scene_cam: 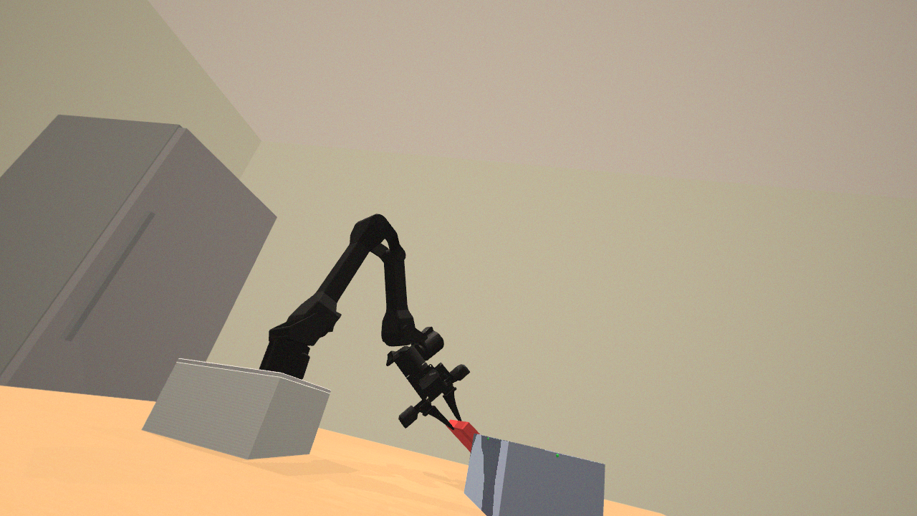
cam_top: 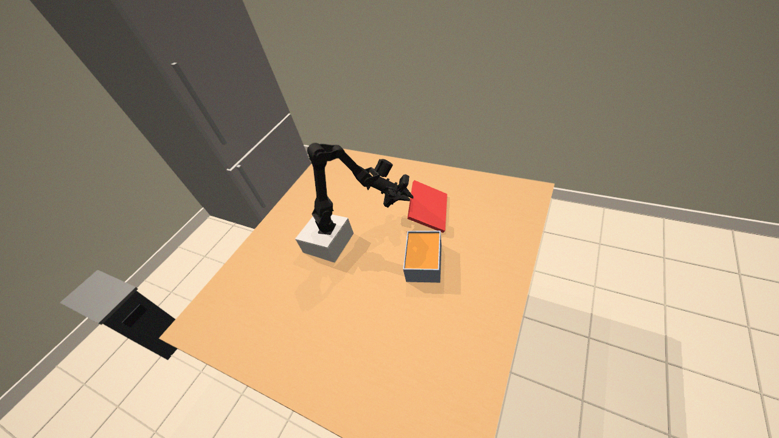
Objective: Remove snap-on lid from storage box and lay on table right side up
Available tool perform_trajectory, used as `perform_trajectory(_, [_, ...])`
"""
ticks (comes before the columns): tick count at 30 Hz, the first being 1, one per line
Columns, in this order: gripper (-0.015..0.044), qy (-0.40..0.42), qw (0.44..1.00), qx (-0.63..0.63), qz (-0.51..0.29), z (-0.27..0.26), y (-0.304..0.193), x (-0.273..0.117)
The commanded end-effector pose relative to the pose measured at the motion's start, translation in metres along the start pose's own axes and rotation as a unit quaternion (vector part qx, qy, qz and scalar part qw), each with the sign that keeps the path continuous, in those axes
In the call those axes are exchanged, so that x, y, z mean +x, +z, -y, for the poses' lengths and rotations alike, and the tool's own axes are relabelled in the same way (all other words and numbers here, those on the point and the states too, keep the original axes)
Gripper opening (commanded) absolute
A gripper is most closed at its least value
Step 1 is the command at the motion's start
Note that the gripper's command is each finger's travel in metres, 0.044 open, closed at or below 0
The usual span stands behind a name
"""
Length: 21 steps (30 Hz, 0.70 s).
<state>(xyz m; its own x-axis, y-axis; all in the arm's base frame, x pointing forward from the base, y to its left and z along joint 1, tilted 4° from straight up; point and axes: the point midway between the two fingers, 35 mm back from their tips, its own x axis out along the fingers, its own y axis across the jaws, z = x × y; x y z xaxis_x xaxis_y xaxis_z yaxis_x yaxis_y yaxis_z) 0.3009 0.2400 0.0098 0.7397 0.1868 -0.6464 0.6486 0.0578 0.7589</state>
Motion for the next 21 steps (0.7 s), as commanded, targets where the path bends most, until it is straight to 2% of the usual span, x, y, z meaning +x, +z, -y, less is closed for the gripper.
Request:
perform_trajectory(1, [0.0000,-0.013,1.000,-0.005,0.006,0.013,0.004,0.005])
perform_trajectory(21, [0.0000,-0.013,1.000,-0.005,0.006,0.026,0.004,0.015])
